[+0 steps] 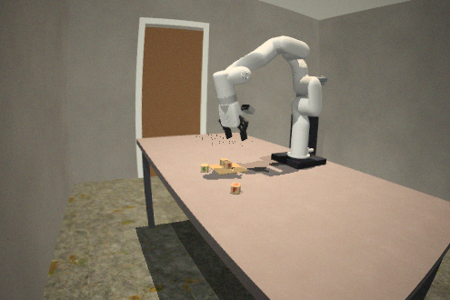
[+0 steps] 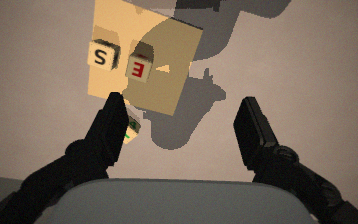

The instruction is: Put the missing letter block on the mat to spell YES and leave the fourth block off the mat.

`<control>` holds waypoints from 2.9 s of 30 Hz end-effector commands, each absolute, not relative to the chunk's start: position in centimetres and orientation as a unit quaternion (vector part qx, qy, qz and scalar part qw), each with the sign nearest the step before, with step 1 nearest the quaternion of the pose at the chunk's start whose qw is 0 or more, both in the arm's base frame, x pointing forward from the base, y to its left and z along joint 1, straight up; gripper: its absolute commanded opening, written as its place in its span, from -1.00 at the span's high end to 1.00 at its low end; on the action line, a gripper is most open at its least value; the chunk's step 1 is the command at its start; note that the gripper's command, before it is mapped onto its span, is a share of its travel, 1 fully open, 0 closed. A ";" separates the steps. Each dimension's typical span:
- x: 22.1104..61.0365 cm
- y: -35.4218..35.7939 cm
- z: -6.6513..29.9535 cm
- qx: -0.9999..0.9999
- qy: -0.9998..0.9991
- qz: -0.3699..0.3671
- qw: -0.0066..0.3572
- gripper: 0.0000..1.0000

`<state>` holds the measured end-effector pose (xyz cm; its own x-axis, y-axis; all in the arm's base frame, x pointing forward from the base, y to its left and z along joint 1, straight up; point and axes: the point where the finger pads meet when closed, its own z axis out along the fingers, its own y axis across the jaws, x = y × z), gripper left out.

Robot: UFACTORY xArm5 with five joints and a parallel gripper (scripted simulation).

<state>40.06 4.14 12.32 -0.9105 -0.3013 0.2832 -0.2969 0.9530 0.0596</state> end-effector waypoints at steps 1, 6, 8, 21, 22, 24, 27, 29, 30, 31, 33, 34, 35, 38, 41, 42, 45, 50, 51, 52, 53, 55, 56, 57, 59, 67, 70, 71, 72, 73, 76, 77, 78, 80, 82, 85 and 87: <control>39.4 3.7 12.9 0.101 -0.981 -0.002 0.168 -1.00; 38.4 3.1 13.5 0.043 -0.980 0.007 0.193 -1.00; 38.0 2.9 13.7 0.020 -0.979 0.011 0.203 -1.00; 36.3 2.1 15.0 -0.082 -0.966 0.035 0.245 -1.00; 36.2 2.0 15.0 -0.085 -0.965 0.036 0.246 -1.00; 36.2 2.0 15.1 -0.088 -0.964 0.036 0.247 -1.00; 36.2 2.0 15.1 -0.089 -0.964 0.037 0.247 -1.00; 36.2 2.0 15.1 -0.089 -0.964 0.037 0.247 -1.00; 36.2 2.0 15.1 -0.089 -0.964 0.037 0.247 -1.00; 36.2 2.0 15.1 -0.089 -0.964 0.037 0.247 -1.00; 36.2 2.0 15.1 -0.089 -0.964 0.037 0.247 -1.00; 36.2 2.0 15.1 -0.089 -0.964 0.037 0.247 -1.00; 36.2 2.0 15.1 -0.089 -0.964 0.037 0.247 -1.00; 36.2 2.0 15.1 -0.089 -0.964 0.037 0.247 -1.00; 36.2 2.0 15.1 -0.089 -0.964 0.037 0.247 -1.00; 36.2 2.0 15.1 -0.089 -0.964 0.037 0.247 -1.00; 36.2 2.0 15.1 -0.089 -0.964 0.037 0.247 -1.00; 36.2 2.0 15.1 -0.089 -0.964 0.037 0.247 -1.00; 36.2 2.0 15.1 -0.089 -0.964 0.037 0.247 -1.00; 36.2 2.0 15.1 -0.089 -0.964 0.037 0.247 -1.00; 36.2 2.0 15.1 -0.089 -0.964 0.037 0.247 -1.00; 36.2 2.0 15.1 -0.089 -0.964 0.037 0.247 -1.00; 36.2 2.0 15.1 -0.089 -0.964 0.037 0.247 -1.00; 36.2 2.0 15.1 -0.089 -0.964 0.037 0.247 -1.00; 36.2 2.0 15.1 -0.089 -0.964 0.037 0.247 -1.00; 36.2 2.0 15.1 -0.089 -0.964 0.037 0.247 -1.00; 36.2 2.0 15.1 -0.089 -0.964 0.037 0.247 -1.00; 36.2 2.0 15.1 -0.089 -0.964 0.037 0.247 -1.00; 36.2 2.0 15.1 -0.089 -0.964 0.037 0.247 -1.00; 36.2 2.0 15.1 -0.089 -0.964 0.037 0.247 -1.00; 36.5 2.0 15.2 -0.089 -0.964 0.037 0.247 -1.00; 36.6 2.0 15.2 -0.089 -0.964 0.037 0.247 -1.00; 36.9 2.0 15.3 -0.089 -0.964 0.037 0.247 -1.00; 37.6 2.1 15.6 -0.089 -0.964 0.036 0.247 -1.00; 38.7 2.1 16.0 -0.089 -0.964 0.036 0.247 -1.00; 40.8 2.2 16.7 -0.089 -0.964 0.036 0.247 -1.00; 40.8 2.2 16.7 -0.089 -0.964 0.036 0.247 -1.00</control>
<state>38.99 2.13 16.03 -0.8634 0.1887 0.4678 0.1531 0.9817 -0.1134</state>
